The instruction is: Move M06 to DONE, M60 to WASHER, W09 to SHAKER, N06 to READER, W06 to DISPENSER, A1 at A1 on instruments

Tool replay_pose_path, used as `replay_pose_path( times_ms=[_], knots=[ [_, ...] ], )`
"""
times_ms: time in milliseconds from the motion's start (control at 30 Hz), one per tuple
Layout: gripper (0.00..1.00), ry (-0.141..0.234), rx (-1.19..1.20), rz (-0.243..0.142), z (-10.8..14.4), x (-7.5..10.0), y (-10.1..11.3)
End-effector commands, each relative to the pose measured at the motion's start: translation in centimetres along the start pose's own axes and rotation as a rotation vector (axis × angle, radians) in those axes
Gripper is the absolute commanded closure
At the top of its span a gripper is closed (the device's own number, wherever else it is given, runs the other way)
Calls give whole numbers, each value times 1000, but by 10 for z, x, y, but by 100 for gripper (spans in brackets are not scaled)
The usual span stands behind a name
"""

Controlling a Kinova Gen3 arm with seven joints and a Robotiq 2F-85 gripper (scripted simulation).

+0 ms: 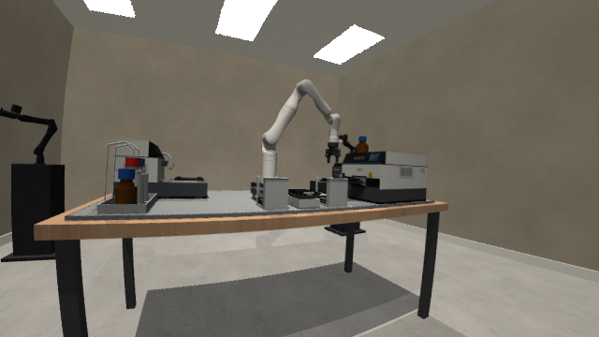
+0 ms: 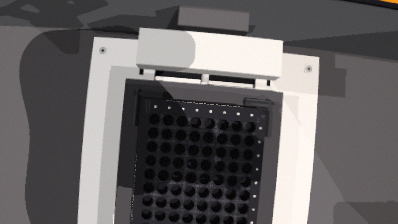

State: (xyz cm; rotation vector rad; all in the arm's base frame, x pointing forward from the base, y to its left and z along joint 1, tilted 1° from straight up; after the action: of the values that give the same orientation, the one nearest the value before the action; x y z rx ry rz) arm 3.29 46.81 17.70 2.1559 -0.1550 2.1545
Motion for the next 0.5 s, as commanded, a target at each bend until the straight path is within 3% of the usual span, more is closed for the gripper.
replay_pose_path(
  times_ms=[0, 467],
  knots=[
    [0, -2, 44, 3, 2, 1, 13],
    [0, -2, 44, 3, 7, 1, 52]
  ],
)
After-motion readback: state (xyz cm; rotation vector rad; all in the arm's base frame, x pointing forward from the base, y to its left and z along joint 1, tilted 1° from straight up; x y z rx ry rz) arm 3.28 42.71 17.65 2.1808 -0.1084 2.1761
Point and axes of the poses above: the point where the finger pads meet when closed, its own x axis back along the fingers, its own z axis across the jaws, y = z × x, the point moved 2 cm from there along x, back along the fingers, and after that the axes turned 9 degrees about -x, right-handed, at the moved point
